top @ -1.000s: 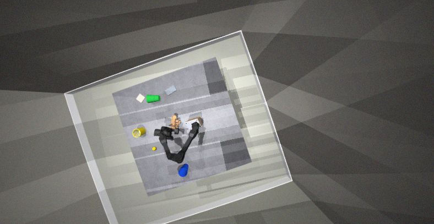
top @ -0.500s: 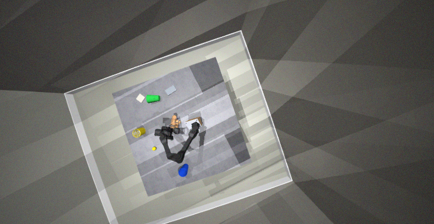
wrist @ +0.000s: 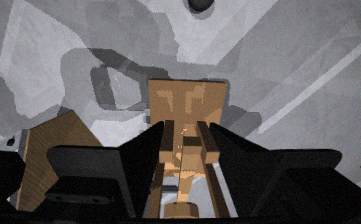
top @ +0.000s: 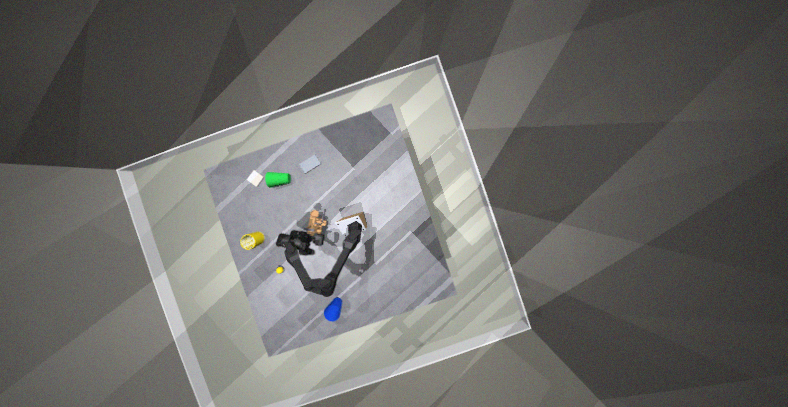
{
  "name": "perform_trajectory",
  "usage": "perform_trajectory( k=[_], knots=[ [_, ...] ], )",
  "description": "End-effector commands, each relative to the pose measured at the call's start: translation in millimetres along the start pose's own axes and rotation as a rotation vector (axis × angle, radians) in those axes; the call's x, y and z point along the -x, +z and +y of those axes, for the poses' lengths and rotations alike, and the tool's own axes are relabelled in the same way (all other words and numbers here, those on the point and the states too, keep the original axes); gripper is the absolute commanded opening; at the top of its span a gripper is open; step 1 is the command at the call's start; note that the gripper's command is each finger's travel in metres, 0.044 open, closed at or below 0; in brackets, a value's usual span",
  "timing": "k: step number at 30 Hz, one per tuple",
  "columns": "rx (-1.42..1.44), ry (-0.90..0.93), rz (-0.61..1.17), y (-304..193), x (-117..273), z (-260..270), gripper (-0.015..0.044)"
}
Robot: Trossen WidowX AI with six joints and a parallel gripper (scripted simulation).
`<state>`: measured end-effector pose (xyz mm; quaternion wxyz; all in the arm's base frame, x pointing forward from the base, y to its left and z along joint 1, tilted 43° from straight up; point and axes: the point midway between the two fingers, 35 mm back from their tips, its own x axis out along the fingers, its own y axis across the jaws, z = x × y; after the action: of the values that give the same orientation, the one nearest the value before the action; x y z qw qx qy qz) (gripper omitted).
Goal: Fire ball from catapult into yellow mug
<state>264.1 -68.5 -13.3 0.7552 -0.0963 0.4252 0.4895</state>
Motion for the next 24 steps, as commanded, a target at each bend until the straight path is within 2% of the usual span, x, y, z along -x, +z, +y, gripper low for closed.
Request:
perform_trajectory(
  k=[1, 19, 24],
  knots=[
    [-0.006, -0.009, 0.006, 3, 10, -4, 0.0],
    [-0.589, -0.011, -0.001, 32, 9, -78, 0.0],
    [-0.611, -0.011, -0.002, 32, 8, -84, 0.0]
  ],
)
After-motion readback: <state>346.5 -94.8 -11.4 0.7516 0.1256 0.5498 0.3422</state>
